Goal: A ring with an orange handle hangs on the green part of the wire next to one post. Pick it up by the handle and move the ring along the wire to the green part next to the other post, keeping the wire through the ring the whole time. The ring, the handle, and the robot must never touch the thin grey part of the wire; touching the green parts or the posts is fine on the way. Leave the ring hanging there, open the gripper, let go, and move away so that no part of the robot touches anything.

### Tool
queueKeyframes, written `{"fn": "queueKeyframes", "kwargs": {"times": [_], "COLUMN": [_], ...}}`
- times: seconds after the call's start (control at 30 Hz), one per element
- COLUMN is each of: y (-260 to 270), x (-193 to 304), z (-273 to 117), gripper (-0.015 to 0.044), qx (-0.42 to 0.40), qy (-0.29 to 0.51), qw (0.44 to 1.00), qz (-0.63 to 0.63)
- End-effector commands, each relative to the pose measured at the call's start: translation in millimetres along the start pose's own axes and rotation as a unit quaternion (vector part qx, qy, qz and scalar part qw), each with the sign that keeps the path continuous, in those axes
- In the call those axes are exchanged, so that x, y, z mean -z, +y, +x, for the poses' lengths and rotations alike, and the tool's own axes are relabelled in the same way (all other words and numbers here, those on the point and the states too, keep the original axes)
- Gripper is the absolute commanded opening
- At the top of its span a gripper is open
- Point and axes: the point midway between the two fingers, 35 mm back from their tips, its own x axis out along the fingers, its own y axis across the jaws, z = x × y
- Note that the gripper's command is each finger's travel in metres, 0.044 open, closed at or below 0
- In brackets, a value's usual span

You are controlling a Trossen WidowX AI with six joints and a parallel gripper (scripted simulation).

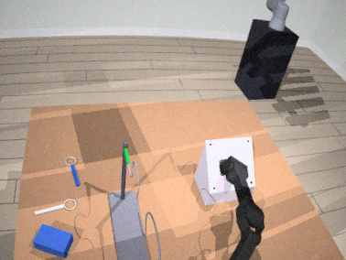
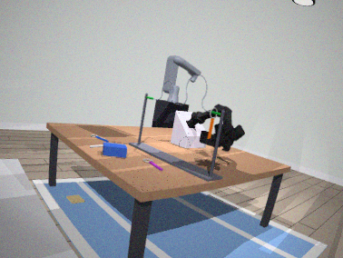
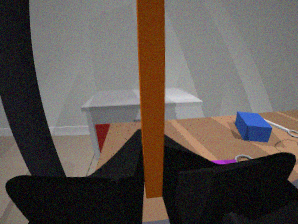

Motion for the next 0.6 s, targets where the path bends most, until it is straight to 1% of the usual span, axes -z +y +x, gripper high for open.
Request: {"fn": "queueKeyframes", "kwargs": {"times": [0.0,0.4,0.57], "y": [-0.1,-0.1,-2.7], "x": [-1.7,-1.7,-1.8], "z": [0.7,0.7,-5.5], "gripper": [-0.0150,-0.0150,-0.0150], "qx": [-0.001,-0.001,-0.001], "qy": [0.000,0.000,0.025], "qw": [1.000,1.000,1.000], "qz": [0.003,0.003,0.002]}}
